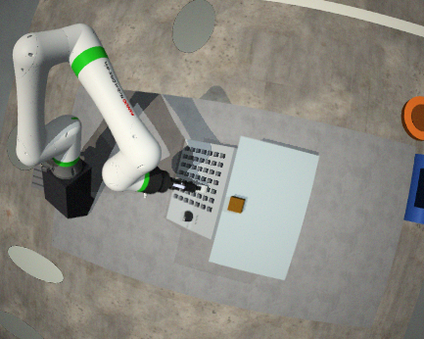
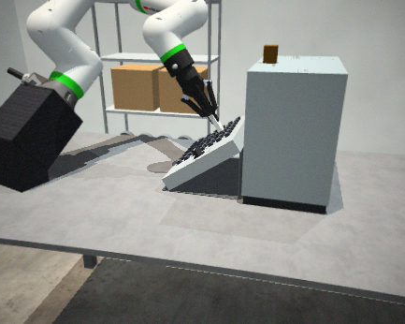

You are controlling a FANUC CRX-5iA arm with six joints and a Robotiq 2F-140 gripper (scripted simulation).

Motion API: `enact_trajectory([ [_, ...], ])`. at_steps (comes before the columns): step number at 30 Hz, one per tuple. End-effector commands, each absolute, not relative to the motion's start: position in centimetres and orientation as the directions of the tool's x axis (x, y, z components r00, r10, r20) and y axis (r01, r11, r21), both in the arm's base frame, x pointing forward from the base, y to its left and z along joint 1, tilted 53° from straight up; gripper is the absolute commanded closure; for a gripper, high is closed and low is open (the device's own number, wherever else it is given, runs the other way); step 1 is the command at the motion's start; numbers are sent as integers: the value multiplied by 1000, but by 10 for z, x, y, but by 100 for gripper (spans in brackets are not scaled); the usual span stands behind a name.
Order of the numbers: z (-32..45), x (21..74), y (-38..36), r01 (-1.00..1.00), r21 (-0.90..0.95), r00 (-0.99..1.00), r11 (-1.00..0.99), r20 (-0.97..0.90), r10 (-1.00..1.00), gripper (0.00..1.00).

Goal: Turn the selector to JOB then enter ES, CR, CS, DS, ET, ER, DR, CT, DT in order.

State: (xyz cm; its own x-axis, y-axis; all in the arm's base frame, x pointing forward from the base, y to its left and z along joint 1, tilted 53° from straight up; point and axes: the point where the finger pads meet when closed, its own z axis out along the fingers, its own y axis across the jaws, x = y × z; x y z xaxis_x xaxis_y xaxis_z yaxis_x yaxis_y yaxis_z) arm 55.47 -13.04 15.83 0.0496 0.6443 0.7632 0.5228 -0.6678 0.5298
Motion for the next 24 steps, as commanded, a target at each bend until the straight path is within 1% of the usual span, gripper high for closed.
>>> enact_trajectory([
  [1, 158, 555, -130, 522, 530, 50, -668, 763, 644, 100],
  [24, 154, 565, -126, 522, 530, 50, -668, 763, 644, 100],
])
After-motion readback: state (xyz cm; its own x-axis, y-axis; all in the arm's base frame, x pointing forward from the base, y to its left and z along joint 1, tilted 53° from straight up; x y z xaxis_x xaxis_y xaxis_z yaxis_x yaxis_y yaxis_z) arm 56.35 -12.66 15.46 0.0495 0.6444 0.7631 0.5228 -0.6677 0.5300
